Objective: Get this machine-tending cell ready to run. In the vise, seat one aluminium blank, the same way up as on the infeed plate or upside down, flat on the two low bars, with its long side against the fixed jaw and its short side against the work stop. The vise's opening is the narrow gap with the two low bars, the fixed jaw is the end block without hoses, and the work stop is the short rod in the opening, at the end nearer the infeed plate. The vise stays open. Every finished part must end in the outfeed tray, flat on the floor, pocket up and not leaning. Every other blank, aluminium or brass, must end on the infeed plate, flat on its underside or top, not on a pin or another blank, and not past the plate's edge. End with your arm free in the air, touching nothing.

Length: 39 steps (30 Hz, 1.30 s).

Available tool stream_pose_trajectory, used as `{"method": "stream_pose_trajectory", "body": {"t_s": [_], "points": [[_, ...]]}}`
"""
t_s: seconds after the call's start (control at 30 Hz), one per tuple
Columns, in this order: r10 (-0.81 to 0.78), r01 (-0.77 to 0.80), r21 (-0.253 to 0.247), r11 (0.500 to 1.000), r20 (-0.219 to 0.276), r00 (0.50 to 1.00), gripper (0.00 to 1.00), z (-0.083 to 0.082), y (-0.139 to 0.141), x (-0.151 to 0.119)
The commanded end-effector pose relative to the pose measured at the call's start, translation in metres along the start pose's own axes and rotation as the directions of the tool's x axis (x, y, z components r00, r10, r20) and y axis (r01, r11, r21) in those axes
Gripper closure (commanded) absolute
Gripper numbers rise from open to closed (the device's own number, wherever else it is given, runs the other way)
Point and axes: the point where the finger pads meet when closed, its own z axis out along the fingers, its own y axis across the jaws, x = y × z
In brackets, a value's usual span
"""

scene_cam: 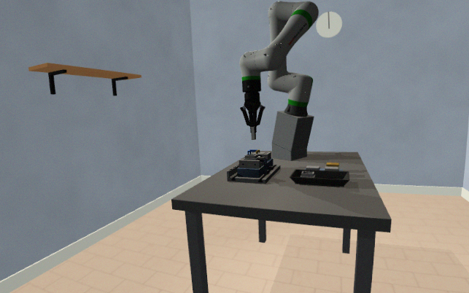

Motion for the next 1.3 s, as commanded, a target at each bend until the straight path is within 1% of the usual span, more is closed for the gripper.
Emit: {"method": "stream_pose_trajectory", "body": {"t_s": [0.0, 0.3, 0.47, 0.57, 0.6, 0.67, 0.8, 0.97, 1.03, 1.07, 1.13, 1.27], "points": [[0.000, 0.000, 0.000, 1.000, 0.000, 1.000, 1.00, 0.000, 0.000, 0.000], [0.001, -0.001, 0.000, 1.000, 0.000, 1.000, 1.00, 0.000, 0.000, 0.000], [0.033, -0.033, 0.000, 0.999, 0.000, 0.999, 1.00, 0.000, 0.000, 0.002], [0.148, -0.148, 0.000, 0.989, 0.000, 0.989, 1.00, 0.000, 0.000, 0.007], [0.207, -0.207, 0.000, 0.978, 0.000, 0.978, 1.00, 0.000, -0.001, 0.010], [0.272, -0.272, 0.000, 0.962, 0.000, 0.962, 1.00, 0.000, -0.001, 0.013], [0.399, -0.399, 0.000, 0.917, 0.000, 0.917, 1.00, -0.001, -0.001, 0.019], [0.547, -0.547, 0.000, 0.837, 0.000, 0.837, 1.00, -0.001, -0.002, 0.027], [0.547, -0.547, 0.000, 0.837, 0.000, 0.837, 1.00, -0.001, -0.002, 0.027], [0.624, -0.624, 0.000, 0.781, 0.000, 0.781, 1.00, -0.001, -0.002, 0.031], [0.666, -0.666, 0.000, 0.746, 0.000, 0.746, 1.00, -0.001, -0.002, 0.033], [0.758, -0.758, 0.000, 0.652, 0.000, 0.652, 1.00, -0.001, -0.003, 0.039]]}}
